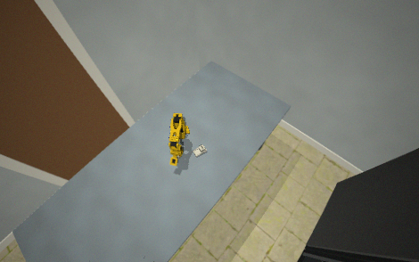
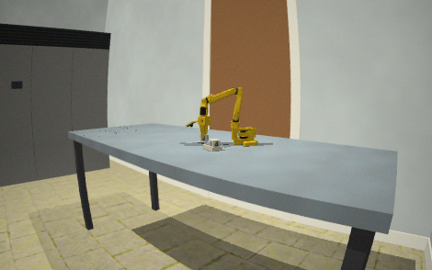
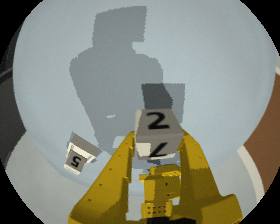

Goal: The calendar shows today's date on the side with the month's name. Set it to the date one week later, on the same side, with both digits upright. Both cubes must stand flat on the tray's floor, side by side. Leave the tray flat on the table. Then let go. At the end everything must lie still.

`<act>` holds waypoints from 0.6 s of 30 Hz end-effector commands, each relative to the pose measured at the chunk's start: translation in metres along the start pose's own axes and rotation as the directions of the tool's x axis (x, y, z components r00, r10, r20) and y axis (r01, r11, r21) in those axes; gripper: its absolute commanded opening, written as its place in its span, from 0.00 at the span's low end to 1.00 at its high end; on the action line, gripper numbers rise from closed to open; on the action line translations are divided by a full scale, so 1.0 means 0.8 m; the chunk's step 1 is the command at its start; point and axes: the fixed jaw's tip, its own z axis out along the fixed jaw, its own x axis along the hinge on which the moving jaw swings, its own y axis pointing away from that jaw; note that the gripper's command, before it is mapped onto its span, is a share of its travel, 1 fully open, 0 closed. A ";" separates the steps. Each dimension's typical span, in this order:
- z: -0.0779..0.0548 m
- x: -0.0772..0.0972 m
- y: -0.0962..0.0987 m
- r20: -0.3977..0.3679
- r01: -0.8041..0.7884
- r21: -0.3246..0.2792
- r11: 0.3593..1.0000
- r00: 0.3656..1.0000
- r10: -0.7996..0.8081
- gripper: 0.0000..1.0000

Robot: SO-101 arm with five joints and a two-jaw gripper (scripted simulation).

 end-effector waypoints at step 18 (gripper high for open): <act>0.007 -0.005 -0.001 0.026 0.001 -0.004 1.000 1.000 -0.001 0.00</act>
